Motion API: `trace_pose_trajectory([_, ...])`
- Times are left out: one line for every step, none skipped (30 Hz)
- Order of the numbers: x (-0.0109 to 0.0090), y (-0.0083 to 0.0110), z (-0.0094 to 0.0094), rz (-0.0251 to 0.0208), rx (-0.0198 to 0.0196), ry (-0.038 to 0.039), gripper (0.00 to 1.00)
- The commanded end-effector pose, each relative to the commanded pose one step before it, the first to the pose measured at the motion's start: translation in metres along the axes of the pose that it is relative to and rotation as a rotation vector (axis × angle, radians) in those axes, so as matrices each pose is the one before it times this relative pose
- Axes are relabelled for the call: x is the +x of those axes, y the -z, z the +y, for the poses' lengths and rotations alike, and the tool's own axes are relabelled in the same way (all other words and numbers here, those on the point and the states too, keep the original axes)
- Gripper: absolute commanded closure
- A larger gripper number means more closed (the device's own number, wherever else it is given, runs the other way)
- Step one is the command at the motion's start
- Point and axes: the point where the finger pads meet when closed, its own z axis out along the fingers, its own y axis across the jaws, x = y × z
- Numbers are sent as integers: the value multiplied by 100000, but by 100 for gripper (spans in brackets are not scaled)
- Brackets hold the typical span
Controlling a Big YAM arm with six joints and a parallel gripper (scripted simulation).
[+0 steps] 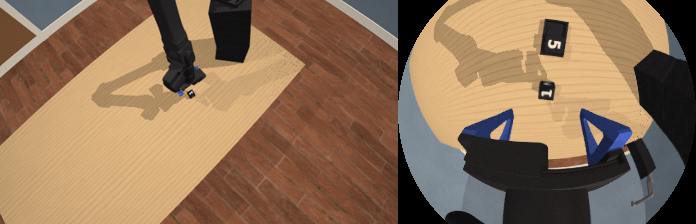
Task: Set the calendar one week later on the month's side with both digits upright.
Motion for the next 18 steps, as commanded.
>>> trace_pose_trajectory([-144,-429,413,-424,-389,-11308,0])
trace_pose_trajectory([1,-4,10,12,-27,-849,0])
trace_pose_trajectory([1,-2,7,9,-19,-588,0])
trace_pose_trajectory([0,-2,4,5,-11,-368,0])
trace_pose_trajectory([0,-1,2,3,-6,-195,0])
trace_pose_trajectory([0,0,1,1,-2,-74,0])
trace_pose_trajectory([0,0,0,0,0,-11,0])
trace_pose_trajectory([0,0,0,0,1,0,54])
trace_pose_trajectory([0,0,0,0,0,0,54])
trace_pose_trajectory([0,0,0,2,1,0,54])
trace_pose_trajectory([1,0,0,4,2,0,54])
trace_pose_trajectory([0,0,0,2,1,0,54])
trace_pose_trajectory([0,0,0,0,0,0,54])
trace_pose_trajectory([0,0,0,0,0,0,54])
trace_pose_trajectory([-37,-5,-83,-52,119,32,54])
trace_pose_trajectory([0,0,0,1,0,0,54])
trace_pose_trajectory([0,0,0,0,0,0,54])
trace_pose_trajectory([0,0,0,0,0,174,54])
